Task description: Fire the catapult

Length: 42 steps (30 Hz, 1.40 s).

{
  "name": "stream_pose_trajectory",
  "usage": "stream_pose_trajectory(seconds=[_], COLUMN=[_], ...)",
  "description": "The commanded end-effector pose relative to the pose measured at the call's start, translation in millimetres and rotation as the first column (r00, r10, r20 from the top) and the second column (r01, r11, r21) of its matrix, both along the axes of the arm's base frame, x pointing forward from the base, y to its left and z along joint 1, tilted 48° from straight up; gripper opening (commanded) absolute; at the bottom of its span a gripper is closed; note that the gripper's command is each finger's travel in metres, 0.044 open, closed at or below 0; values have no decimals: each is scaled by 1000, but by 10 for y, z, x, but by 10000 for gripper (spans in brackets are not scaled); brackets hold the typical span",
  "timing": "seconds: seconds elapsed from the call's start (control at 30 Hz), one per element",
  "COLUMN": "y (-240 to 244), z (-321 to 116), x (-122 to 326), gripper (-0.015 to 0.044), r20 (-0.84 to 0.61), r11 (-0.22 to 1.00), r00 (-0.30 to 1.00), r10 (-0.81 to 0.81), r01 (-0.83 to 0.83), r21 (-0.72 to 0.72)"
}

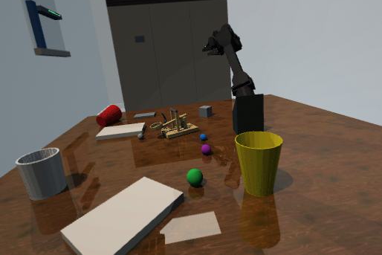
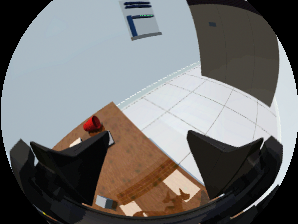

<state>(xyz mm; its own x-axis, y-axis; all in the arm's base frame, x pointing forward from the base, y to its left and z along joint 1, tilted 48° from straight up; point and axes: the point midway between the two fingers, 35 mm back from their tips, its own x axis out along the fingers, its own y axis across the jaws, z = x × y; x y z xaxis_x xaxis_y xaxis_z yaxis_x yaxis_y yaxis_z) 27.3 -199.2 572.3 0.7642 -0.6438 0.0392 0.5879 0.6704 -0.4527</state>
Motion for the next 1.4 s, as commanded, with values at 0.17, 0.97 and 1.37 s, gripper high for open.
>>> stream_pose_trajectory(seconds=[0.17, 0.97, 1.37], y=[-66, -456, -758], z=[52, 179, 132], x=[48, 351, 558], gripper=[440, 440, 440], r20=[80, 406, 570], r11=[998, 946, 909], r00=[994, 871, 771], r10=[68, 278, 285], r01=[-69, -322, -406], r21=[9, 43, 95])
